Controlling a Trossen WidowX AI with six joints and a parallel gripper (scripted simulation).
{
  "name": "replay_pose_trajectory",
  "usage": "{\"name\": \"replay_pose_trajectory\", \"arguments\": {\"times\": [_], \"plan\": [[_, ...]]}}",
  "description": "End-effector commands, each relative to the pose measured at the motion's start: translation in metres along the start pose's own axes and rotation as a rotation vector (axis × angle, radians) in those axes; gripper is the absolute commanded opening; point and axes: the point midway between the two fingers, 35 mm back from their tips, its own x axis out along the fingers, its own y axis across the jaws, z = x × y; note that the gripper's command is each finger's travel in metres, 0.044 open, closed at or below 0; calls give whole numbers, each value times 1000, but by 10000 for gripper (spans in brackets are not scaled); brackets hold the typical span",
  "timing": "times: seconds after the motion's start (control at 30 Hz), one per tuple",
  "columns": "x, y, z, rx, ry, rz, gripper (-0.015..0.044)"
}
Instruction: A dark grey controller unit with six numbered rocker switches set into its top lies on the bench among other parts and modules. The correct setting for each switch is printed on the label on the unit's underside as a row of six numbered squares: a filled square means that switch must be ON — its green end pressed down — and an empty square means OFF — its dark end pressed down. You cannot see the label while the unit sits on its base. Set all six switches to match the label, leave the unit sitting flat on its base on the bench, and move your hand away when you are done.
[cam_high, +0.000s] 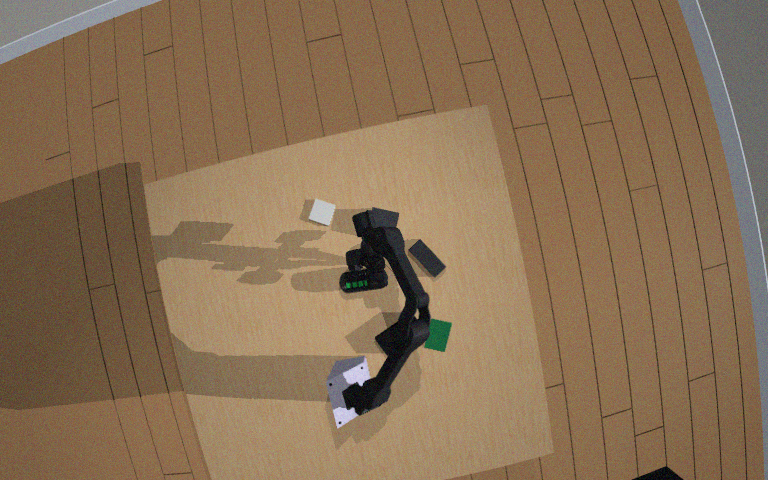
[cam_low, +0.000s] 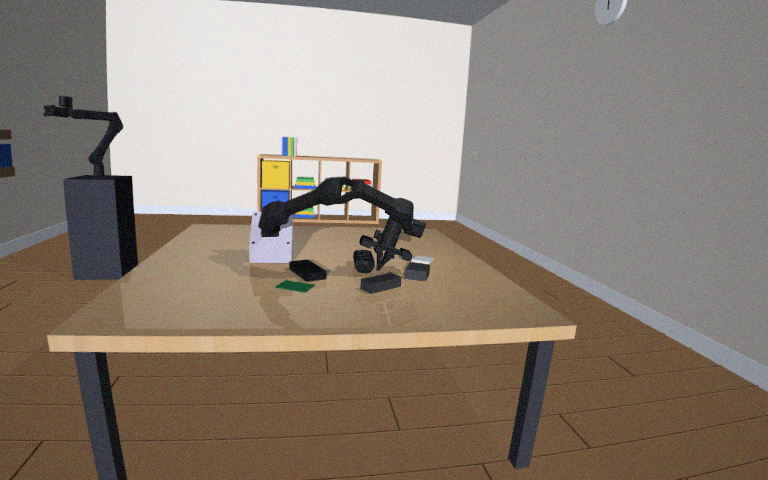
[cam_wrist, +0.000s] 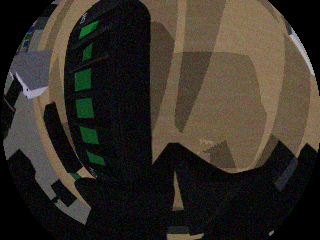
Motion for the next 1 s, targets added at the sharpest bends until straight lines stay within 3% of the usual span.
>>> {"name": "replay_pose_trajectory", "arguments": {"times": [0.0, 0.97], "plan": [[0, 2, -1, -6, 4, -1, 0], [5, 16, -1, -6, 4, 0, 0]]}}
